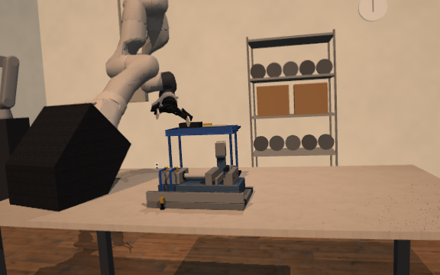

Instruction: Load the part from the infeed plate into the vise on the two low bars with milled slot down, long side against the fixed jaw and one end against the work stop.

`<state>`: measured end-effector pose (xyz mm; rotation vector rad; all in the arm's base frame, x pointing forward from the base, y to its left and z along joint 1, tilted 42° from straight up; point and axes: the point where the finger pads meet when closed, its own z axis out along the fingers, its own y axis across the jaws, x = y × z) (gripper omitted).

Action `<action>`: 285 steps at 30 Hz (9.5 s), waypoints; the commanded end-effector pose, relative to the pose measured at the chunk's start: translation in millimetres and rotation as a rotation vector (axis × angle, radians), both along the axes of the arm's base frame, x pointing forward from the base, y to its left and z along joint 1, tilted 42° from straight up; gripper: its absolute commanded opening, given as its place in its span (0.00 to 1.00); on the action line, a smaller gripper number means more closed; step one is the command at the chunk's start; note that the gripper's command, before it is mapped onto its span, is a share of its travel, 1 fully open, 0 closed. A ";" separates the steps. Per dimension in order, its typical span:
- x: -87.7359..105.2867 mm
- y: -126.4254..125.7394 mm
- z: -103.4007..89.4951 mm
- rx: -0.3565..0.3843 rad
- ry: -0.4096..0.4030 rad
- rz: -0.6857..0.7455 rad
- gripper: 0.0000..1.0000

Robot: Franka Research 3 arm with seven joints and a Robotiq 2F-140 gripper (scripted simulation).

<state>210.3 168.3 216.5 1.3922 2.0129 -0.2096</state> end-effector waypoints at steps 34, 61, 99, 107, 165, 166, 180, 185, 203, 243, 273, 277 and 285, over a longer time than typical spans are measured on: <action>67.0 11.5 16.5 0.372 0.200 -0.096 1.00; 216.7 -66.4 30.3 1.160 0.276 -0.201 1.00; 244.2 -99.4 14.2 1.332 0.241 -0.229 0.51; 244.2 -99.4 14.2 1.332 0.241 -0.229 0.51; 251.7 -79.5 -9.6 1.332 0.241 -0.230 0.51; 252.2 -78.1 -11.2 1.332 0.241 -0.230 0.51; 259.1 -59.8 -33.1 1.332 0.241 -0.230 0.51; 262.3 -51.5 -43.0 1.332 0.241 -0.230 0.51; 271.5 -27.0 -72.3 1.332 0.241 -0.230 0.51; 288.2 17.3 -125.2 1.332 0.241 -0.230 0.51; 293.6 31.5 -142.2 1.332 0.241 -0.230 0.51; 293.9 32.2 -143.1 1.332 0.241 -0.230 0.51; 294.2 32.9 -144.0 1.332 0.241 -0.230 0.51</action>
